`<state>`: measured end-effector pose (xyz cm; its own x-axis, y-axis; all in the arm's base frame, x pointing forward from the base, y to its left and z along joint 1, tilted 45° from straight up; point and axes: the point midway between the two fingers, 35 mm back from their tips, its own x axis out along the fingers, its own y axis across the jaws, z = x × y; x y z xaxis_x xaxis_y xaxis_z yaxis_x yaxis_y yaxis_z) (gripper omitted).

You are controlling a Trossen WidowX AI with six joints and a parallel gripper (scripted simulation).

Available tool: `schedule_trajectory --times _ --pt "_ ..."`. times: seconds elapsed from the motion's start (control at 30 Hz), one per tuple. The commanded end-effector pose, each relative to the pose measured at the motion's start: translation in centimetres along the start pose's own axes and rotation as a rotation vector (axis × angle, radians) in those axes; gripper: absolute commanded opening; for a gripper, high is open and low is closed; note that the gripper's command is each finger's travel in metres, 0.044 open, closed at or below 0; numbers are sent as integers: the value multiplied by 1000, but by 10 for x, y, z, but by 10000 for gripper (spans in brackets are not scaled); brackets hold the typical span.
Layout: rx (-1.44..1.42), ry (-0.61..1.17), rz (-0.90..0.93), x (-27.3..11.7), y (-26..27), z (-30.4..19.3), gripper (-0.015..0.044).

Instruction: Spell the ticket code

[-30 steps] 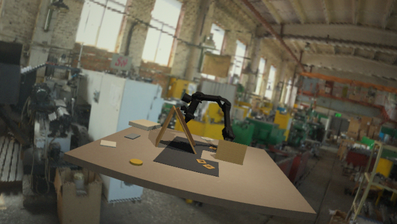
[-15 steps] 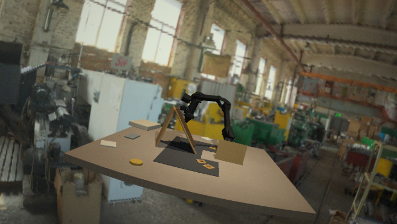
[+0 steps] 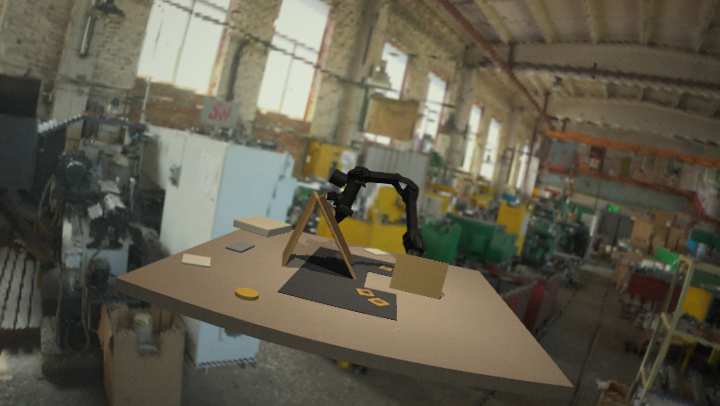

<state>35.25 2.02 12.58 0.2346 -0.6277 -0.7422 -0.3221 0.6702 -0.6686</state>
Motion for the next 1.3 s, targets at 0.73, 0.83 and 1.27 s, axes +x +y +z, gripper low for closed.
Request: schedule_trajectory --times 0.73,0.83,1.27 --pt "2 2 -2 0 7 0 0" --pt "2 2 -2 -3 6 -4 0" --pt "1 3 -1 -19 7 -18 0"
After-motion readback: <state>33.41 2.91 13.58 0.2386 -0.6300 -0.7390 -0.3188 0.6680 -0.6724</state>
